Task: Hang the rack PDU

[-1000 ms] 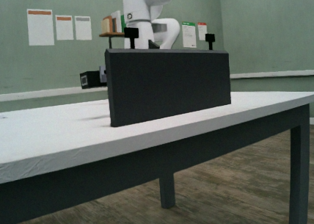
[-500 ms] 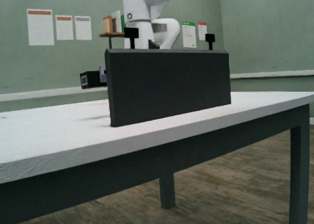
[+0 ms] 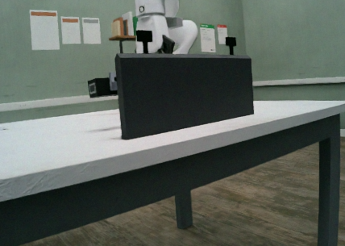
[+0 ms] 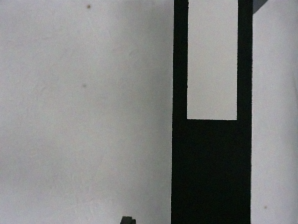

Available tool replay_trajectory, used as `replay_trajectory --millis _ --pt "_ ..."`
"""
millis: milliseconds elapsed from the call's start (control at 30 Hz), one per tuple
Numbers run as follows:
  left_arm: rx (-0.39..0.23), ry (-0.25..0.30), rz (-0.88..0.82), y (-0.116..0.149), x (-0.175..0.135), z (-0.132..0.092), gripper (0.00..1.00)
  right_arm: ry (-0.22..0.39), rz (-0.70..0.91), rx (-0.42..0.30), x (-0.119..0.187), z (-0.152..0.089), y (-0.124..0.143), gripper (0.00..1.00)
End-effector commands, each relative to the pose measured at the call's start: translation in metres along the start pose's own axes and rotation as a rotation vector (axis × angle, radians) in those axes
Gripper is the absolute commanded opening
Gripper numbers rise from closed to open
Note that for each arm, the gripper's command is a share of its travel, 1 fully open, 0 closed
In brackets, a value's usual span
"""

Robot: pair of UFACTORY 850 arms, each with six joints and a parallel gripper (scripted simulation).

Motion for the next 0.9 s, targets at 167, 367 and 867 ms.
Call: replay_trajectory --millis 167,367,867 --pt "-0.001 0.001 0.000 0.000 0.000 -0.036 1.00 0.000 0.000 0.002 0.000 -0.001 0.000 1.00" --pt "-0.001 0.001 0.000 0.000 0.000 -0.040 1.00 0.000 0.000 0.002 0.000 -0.001 0.000 1.00" --pt "-0.001 0.001 0.000 0.000 -0.016 -0.040 1.00 0.000 0.000 0.002 0.000 -0.001 0.000 1.00"
Point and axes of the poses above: on each arm, the point where the finger pads meet when closed, its own z axis out along the fingers, its own x axis across the jaws, y = z × x, the point moved 10 cm from there along -z, back along the fingers, and after that the axes turned 1 degree about -z, right-handed, at the moved point
